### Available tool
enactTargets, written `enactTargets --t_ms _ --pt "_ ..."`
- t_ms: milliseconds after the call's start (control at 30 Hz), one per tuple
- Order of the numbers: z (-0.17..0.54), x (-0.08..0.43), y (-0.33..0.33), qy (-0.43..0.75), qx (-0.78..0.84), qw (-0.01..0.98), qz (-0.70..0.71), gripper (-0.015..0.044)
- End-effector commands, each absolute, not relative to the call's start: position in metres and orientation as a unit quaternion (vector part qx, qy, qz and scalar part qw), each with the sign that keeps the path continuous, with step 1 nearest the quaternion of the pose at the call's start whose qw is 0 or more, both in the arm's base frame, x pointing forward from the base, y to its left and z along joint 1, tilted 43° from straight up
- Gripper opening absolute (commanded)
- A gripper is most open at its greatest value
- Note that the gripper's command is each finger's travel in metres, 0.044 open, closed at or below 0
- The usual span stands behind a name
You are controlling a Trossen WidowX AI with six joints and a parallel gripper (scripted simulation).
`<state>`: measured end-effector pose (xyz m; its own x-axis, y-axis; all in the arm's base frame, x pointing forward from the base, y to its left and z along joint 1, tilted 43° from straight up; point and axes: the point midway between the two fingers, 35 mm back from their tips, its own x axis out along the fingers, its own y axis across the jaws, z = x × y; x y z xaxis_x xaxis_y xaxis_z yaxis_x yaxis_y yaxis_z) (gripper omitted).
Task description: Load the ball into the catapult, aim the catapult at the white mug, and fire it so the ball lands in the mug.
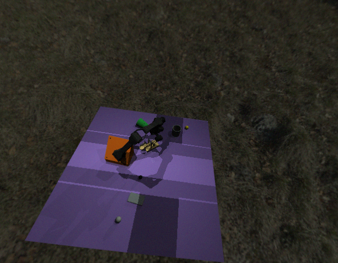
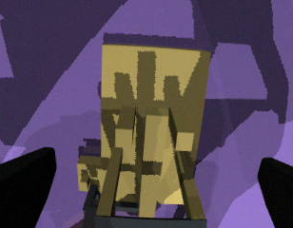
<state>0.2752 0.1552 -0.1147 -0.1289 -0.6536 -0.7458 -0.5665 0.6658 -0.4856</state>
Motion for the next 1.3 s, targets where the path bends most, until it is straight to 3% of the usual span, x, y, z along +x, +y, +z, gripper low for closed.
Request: enactTargets --t_ms 0,1267 --pt "-0.099 0.277 0.168 0.750 -0.403 0.523 -0.042 0.0440" --pt "-0.162 0.266 0.112 0.746 -0.406 0.526 -0.041 0.0440"
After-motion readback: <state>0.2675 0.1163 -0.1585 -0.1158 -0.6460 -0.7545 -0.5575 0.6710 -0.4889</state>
